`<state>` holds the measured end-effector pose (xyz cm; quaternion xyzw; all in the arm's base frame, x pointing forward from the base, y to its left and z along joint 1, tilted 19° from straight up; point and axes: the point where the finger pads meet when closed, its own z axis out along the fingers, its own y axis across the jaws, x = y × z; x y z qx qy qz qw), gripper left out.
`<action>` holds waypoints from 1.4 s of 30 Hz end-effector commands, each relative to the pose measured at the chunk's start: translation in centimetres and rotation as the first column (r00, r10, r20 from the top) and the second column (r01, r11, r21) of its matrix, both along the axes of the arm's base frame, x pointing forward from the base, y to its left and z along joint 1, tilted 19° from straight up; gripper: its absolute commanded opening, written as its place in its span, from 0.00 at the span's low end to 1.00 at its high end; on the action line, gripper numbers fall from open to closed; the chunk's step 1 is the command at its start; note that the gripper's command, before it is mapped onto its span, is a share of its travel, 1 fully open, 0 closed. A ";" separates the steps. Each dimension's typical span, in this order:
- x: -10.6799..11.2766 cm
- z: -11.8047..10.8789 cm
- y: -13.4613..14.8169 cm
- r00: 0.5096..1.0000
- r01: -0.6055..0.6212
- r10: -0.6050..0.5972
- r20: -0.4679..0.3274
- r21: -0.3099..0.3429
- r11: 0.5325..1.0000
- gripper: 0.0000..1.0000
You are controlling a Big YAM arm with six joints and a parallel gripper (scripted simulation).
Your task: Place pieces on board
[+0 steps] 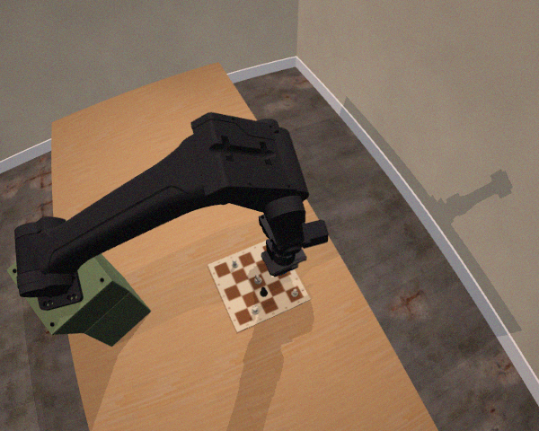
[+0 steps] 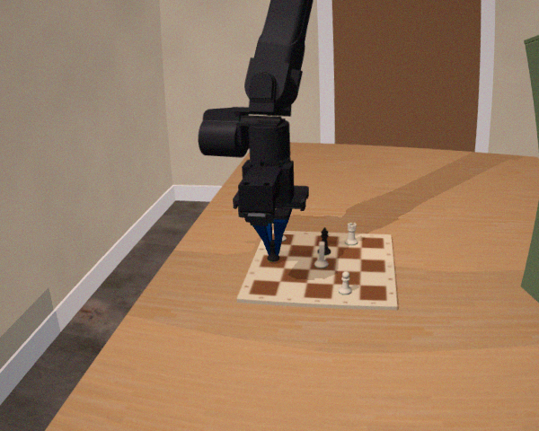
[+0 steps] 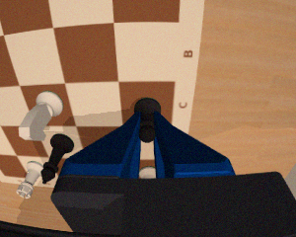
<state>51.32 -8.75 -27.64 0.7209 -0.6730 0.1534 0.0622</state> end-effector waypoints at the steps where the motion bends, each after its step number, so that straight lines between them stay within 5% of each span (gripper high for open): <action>1: 1.2 0.7 0.2 0.999 -0.019 0.019 0.028 -0.001 1.000 0.00; 42: 1.7 0.2 -0.3 0.999 -0.013 0.013 0.034 -0.001 1.000 0.00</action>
